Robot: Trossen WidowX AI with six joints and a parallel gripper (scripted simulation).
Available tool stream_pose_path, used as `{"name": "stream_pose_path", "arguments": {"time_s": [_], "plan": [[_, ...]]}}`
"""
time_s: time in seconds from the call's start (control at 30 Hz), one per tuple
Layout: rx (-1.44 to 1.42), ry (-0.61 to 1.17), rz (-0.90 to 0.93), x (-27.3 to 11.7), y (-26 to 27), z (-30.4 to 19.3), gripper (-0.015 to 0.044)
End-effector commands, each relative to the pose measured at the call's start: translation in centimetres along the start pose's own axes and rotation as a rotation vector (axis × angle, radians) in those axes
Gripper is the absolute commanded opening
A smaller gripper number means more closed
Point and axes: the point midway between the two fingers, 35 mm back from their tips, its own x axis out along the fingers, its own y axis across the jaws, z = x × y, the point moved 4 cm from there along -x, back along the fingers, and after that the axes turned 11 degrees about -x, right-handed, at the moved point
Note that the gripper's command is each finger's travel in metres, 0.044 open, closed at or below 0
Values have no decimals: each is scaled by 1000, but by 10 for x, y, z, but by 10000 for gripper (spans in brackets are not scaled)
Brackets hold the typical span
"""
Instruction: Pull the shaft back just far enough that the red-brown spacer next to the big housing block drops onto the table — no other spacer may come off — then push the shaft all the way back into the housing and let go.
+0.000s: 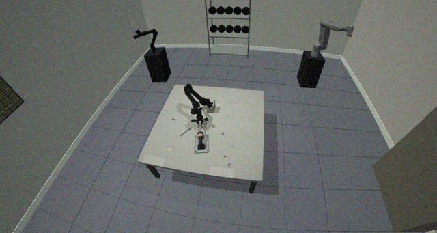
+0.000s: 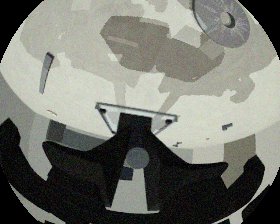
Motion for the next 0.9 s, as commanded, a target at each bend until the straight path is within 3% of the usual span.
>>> {"name": "stream_pose_path", "arguments": {"time_s": [0.0, 0.87], "plan": [[-6, 0, 0, -1, 0, 0, 0], [-6, 0, 0, -3, 0, 2, 0]]}}
